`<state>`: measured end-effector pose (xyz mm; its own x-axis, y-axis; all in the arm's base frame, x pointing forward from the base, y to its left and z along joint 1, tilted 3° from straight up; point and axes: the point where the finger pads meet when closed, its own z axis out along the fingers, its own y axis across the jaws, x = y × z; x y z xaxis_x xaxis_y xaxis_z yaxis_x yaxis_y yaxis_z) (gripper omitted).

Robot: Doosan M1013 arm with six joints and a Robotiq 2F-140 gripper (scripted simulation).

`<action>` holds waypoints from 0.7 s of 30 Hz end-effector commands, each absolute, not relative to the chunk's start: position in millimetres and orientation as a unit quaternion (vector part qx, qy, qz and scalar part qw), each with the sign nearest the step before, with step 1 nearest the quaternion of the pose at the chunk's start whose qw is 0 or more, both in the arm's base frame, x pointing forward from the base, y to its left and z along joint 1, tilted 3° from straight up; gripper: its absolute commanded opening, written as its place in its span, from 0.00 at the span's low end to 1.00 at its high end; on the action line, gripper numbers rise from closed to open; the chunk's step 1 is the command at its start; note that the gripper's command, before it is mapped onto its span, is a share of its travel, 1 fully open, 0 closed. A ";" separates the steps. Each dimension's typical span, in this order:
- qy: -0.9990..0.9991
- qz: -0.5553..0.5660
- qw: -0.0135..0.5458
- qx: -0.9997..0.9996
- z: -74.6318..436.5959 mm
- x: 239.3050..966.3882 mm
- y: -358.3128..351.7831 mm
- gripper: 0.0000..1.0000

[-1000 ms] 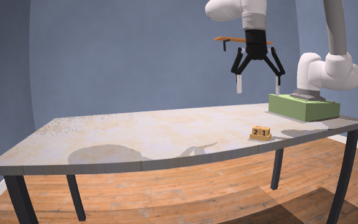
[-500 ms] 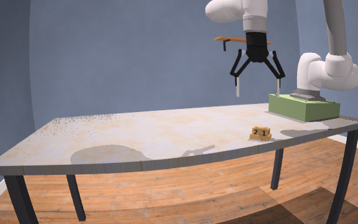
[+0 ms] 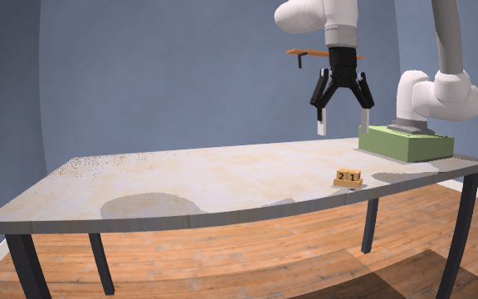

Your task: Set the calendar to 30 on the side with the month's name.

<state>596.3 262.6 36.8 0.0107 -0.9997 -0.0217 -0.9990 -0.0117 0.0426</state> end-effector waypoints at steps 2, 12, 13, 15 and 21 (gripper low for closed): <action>-0.624 -0.028 0.002 0.781 32.7 596.2 262.8 1.00; -0.501 -0.028 -0.002 0.865 26.5 595.8 263.1 1.00; -0.483 -0.028 -0.003 0.875 25.6 595.8 263.1 1.00; -0.460 -0.028 -0.004 0.887 24.5 595.7 263.2 1.00; -0.453 -0.028 -0.004 0.891 24.2 595.7 263.2 0.35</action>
